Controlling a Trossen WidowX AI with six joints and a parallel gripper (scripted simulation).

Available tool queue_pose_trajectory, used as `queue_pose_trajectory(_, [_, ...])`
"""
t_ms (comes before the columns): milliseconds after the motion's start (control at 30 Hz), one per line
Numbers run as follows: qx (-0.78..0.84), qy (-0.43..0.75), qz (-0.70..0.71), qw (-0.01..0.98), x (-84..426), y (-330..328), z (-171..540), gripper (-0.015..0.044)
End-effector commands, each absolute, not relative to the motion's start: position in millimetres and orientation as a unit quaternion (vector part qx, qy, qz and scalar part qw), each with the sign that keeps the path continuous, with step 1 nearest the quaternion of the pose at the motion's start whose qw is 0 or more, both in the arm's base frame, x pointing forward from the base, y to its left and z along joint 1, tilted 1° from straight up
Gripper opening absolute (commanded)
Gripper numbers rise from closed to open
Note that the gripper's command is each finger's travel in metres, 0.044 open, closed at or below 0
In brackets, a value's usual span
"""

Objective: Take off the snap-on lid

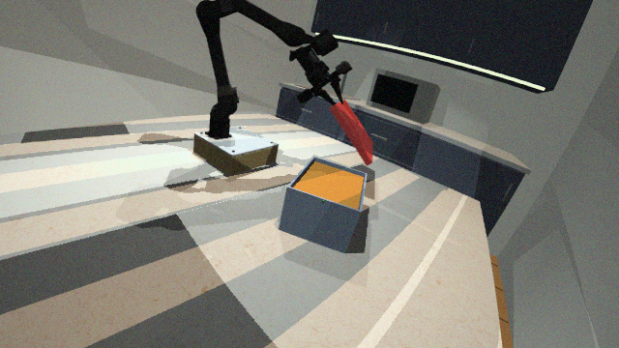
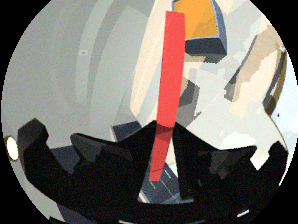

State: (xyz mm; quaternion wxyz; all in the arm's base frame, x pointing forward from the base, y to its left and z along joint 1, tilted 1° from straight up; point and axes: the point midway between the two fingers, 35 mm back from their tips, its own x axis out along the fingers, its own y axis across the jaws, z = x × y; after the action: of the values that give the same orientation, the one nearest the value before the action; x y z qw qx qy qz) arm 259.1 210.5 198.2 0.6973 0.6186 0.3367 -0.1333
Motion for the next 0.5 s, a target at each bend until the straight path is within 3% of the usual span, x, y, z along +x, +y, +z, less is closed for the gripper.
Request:
queue_pose_trajectory(0, [0.625,0.332,-0.131,0.695,257.7,218.2,202.9,0.0000])
queue_pose_trajectory(467, [0.625,0.332,-0.131,0.694,246.1,243.7,202.9,0.0000])
